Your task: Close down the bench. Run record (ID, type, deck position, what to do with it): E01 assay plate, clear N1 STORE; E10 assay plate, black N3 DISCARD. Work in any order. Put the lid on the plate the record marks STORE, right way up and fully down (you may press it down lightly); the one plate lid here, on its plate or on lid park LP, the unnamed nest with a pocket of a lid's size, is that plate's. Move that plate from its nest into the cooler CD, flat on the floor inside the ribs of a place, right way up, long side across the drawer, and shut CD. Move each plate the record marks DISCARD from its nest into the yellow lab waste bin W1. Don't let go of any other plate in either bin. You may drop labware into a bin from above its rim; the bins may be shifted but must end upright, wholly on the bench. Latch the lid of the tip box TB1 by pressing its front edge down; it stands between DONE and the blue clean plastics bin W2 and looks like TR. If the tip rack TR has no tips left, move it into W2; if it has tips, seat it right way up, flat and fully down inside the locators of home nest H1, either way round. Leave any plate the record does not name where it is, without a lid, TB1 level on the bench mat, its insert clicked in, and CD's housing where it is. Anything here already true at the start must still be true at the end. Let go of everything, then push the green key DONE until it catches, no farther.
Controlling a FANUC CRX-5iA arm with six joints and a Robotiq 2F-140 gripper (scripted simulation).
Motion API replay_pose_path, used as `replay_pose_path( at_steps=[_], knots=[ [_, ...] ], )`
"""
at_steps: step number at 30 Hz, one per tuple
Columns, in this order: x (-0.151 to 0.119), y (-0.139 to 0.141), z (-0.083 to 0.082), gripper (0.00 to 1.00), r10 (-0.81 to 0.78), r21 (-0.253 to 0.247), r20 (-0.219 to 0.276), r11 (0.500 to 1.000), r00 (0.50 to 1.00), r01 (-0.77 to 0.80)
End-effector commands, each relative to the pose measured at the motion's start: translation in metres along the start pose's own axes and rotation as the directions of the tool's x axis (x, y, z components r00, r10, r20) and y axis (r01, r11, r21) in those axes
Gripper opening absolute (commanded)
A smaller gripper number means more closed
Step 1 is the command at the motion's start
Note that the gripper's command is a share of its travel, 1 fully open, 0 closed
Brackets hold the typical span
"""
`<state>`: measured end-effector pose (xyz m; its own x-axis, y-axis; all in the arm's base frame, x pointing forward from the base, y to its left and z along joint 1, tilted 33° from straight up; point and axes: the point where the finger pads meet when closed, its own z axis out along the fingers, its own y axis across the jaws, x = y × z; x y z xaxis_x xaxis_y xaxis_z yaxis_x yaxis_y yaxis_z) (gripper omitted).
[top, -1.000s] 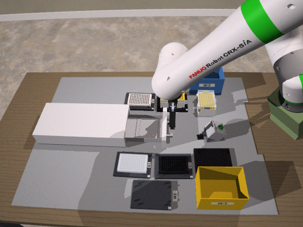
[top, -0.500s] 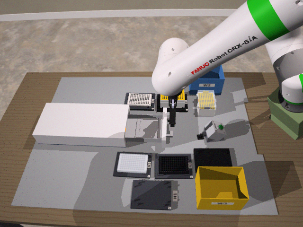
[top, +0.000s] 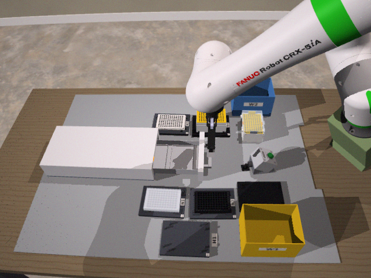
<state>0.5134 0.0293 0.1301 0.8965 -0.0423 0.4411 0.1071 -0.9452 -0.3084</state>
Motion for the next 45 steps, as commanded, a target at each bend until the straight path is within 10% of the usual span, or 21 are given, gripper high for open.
replay_pose_path(
  at_steps=[1, 21, 22, 45],
  knots=[
    [0.0, 0.0, -0.004, 0.87, 0.0, 0.0, 0.0, 1.0, 1.0, 0.0],
    [0.0, 0.0, -0.016, 0.87, 0.0, 0.0, 0.0, 1.0, 1.0, 0.0],
    [0.003, -0.003, -0.017, 0.66, 0.014, 0.0, 0.0, 1.0, 1.0, -0.014],
    [0.059, -0.066, -0.019, 0.66, 0.014, 0.0, 0.0, 1.0, 1.0, -0.014]
  ],
)
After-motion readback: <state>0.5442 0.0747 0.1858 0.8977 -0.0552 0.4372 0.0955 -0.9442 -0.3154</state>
